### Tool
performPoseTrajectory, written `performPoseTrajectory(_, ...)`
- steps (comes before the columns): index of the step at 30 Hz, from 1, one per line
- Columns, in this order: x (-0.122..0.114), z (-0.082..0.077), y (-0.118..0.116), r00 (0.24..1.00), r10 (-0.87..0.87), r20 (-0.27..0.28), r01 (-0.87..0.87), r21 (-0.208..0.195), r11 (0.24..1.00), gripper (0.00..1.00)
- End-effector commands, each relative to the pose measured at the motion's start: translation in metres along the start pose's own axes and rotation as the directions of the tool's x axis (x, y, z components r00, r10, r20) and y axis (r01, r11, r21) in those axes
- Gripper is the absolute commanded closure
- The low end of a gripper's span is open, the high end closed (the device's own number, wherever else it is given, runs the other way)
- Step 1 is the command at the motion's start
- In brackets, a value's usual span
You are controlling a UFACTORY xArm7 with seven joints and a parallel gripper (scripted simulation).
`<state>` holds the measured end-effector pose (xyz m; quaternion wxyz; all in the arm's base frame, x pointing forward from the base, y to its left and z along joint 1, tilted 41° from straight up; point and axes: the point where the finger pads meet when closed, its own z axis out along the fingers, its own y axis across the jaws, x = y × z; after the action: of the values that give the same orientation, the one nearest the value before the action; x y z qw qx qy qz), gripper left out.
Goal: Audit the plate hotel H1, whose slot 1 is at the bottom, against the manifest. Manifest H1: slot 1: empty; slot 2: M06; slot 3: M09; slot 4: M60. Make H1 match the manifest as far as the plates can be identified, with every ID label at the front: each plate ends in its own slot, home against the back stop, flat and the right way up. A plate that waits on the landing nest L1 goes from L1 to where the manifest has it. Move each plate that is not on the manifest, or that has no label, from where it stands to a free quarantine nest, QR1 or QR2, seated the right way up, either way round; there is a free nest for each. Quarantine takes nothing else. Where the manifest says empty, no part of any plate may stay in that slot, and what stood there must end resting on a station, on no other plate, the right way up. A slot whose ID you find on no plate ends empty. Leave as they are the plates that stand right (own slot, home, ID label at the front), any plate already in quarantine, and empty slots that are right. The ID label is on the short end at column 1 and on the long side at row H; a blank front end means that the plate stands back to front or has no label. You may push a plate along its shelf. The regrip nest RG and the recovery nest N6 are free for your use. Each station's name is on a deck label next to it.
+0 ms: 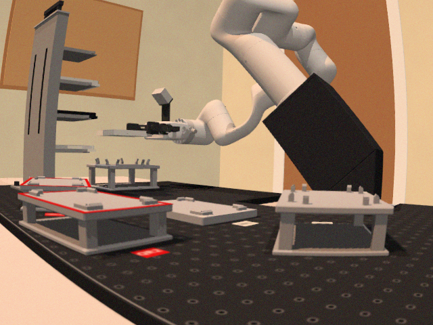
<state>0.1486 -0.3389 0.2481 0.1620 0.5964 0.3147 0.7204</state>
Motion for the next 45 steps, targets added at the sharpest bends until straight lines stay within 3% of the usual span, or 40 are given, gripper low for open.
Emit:
performPoseTrajectory(1,-0.004,0.0,0.0,1.0,-0.002,0.001,0.002,0.001,1.0,1.0)
performPoseTrajectory(35,-0.054,0.0,0.0,1.0,-0.002,0.001,0.002,0.001,1.0,1.0)
performPoseTrajectory(45,-0.054,0.0,0.0,1.0,-0.002,0.001,0.002,0.001,1.0,1.0)
